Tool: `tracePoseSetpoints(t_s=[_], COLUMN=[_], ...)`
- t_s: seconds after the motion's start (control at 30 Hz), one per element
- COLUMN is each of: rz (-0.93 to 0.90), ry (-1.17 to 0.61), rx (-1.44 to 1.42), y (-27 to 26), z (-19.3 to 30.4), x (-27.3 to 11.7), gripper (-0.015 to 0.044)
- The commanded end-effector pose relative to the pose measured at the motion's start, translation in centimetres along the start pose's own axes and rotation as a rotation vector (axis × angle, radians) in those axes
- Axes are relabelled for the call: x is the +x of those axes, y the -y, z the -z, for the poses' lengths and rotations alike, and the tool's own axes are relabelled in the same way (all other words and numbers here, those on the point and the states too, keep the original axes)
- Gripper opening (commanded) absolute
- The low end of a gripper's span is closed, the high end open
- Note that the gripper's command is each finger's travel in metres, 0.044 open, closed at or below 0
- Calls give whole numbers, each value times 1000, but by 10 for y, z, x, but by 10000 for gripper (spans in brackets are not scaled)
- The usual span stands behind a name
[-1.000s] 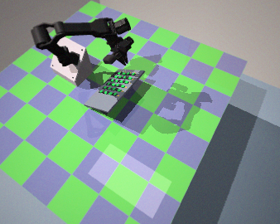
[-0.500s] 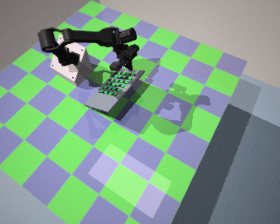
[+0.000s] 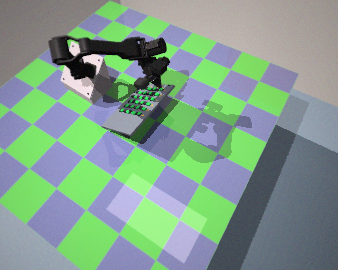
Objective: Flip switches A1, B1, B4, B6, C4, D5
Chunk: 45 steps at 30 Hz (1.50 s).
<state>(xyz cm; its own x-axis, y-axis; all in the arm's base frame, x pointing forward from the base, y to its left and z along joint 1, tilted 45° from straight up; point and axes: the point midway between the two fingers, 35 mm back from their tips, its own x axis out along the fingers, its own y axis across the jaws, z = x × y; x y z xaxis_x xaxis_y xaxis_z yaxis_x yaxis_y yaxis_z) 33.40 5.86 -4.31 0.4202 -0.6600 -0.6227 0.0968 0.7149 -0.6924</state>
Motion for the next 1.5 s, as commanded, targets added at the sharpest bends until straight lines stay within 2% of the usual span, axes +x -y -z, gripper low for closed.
tracePoseSetpoints(t_s=[0.0,1.47], rz=[2,3], ry=[0,0], rx=[-6,-6], y=[0,0], z=[1,0], x=[1,5], gripper=[0,0])
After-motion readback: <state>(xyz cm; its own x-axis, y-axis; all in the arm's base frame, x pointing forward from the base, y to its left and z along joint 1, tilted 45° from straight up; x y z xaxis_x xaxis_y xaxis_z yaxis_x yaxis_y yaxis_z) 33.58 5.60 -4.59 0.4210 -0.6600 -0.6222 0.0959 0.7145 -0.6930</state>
